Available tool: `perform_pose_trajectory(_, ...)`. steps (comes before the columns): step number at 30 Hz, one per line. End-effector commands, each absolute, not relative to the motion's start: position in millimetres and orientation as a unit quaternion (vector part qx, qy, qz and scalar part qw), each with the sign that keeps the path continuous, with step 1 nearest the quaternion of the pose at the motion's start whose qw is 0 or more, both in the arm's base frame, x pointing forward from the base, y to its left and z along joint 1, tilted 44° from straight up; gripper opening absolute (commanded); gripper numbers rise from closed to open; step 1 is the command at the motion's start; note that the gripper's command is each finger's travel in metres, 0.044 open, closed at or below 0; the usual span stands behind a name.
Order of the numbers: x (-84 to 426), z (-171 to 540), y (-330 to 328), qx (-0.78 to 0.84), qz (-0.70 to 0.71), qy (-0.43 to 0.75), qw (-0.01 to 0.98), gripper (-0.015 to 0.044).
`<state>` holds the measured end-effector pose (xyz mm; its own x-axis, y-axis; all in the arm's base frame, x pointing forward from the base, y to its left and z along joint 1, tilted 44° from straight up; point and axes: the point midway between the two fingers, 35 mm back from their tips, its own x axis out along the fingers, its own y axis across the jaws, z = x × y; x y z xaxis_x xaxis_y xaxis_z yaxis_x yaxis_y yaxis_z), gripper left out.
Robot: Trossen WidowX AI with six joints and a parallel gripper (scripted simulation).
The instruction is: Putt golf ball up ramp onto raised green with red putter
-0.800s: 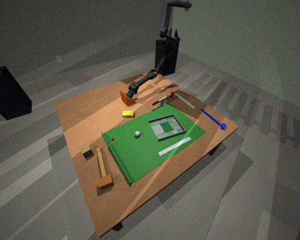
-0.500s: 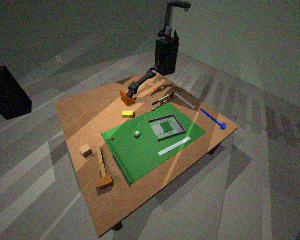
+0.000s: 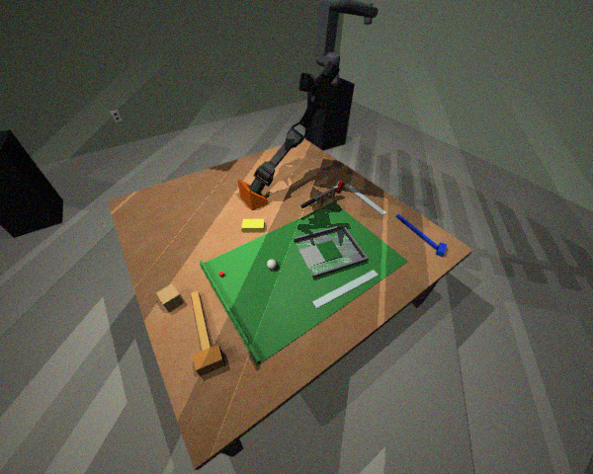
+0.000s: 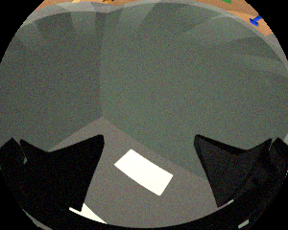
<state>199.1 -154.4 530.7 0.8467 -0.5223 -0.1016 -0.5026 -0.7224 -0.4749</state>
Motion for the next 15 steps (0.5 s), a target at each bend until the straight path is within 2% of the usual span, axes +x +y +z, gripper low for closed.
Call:
perform_pose_trajectory(1,226,496,-150,-0.919,0.038,0.238,0.312,0.0440)
perform_pose_trajectory(7,262,438,-136,-0.887,0.136,0.188,0.398,0.0440)
perform_pose_trajectory(15,298,322,-82,-0.769,0.348,0.116,0.523,0.0440)
